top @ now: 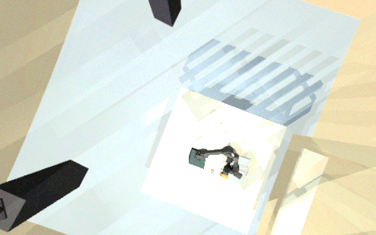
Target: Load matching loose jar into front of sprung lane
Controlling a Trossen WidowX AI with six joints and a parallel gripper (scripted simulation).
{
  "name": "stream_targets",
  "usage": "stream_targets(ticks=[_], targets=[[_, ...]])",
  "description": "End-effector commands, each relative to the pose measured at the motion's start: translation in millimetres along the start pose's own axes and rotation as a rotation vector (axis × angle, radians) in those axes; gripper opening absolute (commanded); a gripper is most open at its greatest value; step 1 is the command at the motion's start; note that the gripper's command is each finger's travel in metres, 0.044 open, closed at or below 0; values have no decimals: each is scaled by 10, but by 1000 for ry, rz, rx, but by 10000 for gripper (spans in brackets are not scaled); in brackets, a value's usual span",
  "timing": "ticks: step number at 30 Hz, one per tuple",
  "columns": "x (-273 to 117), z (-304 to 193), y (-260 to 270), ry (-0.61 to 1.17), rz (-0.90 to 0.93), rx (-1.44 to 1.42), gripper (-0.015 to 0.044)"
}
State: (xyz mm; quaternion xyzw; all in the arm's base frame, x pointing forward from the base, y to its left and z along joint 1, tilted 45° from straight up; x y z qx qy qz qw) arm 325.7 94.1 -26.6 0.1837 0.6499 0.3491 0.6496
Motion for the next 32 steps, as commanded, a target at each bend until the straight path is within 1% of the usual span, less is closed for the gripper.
stream_targets(ticks=[1, 3, 6, 12, 19, 32], targets=[[-1, 0, -1, -2, 3, -4, 262], [-1, 0, -1, -2, 3, -4, 304], [-26, 0, -2, -2, 3, -4, 304], [-196, -1, -4, -2, 2, -4, 304], [-202, -17, -5, -2, 2, -4, 304], [-211, -408, -2, 0, 1, -2, 304]])
Point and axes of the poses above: the point midway between the two fingers, 35 mm back from their tips, its own x axis out along the fingers, its own y axis across the jaws, z = x × y, the point moved 2 cm from there along -x, back along the fingers, and after that the axes turned 3 degrees about -x, right-handed, at the moved point
